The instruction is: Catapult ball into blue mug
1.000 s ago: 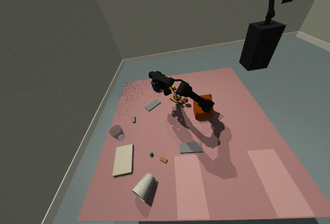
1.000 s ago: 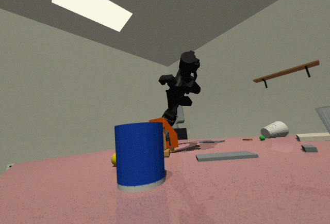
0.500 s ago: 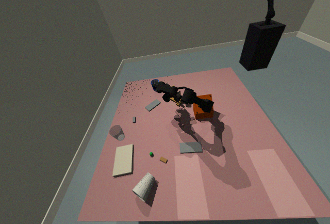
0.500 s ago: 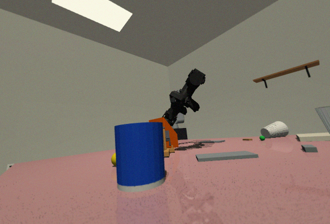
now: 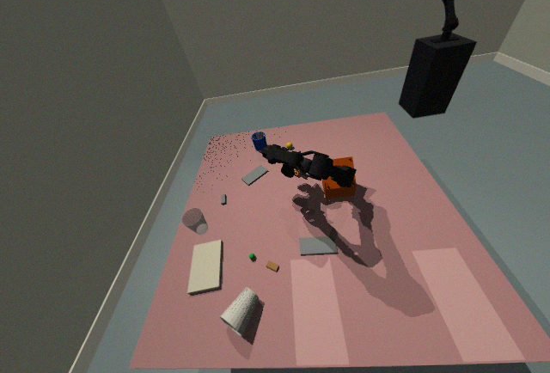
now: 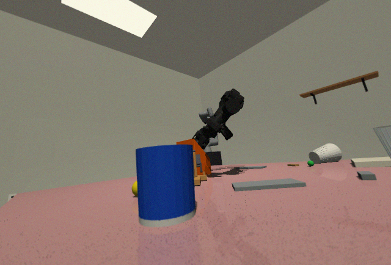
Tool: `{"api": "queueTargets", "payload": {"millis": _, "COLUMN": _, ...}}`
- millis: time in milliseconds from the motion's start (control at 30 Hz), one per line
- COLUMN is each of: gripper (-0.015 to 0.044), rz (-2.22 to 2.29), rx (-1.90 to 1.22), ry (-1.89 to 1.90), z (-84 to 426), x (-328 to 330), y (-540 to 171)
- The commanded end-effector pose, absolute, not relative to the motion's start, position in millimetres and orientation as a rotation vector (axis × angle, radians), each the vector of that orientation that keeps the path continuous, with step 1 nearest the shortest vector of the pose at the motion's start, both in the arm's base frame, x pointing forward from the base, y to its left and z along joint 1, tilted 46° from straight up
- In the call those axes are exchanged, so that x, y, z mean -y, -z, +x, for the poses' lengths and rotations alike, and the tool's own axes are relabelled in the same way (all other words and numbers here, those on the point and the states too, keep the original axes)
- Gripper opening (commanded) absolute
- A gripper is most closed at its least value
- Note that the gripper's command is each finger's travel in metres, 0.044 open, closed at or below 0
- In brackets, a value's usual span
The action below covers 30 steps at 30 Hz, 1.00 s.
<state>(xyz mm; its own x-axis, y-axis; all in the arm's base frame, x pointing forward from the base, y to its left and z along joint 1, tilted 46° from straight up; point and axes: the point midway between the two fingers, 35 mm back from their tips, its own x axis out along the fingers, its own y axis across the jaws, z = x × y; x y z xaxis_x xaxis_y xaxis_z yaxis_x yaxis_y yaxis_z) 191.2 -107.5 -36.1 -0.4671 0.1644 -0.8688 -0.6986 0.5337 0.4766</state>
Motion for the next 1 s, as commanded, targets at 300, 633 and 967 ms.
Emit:
{"api": "queueTargets", "payload": {"millis": 300, "gripper": 0.0000, "rz": -0.452, "rx": -1.784, "ry": -1.105, "z": 191.6, "x": 93.6, "y": 49.6}}
{"api": "queueTargets", "payload": {"millis": 633, "gripper": 0.0000, "rz": -0.453, "rx": -1.782, "ry": -1.105, "z": 194.4, "x": 82.3, "y": 61.6}}
{"api": "queueTargets", "payload": {"millis": 967, "gripper": 0.0000, "rz": -0.452, "rx": -1.781, "ry": -1.106, "z": 196.1, "x": 70.5, "y": 73.7}}
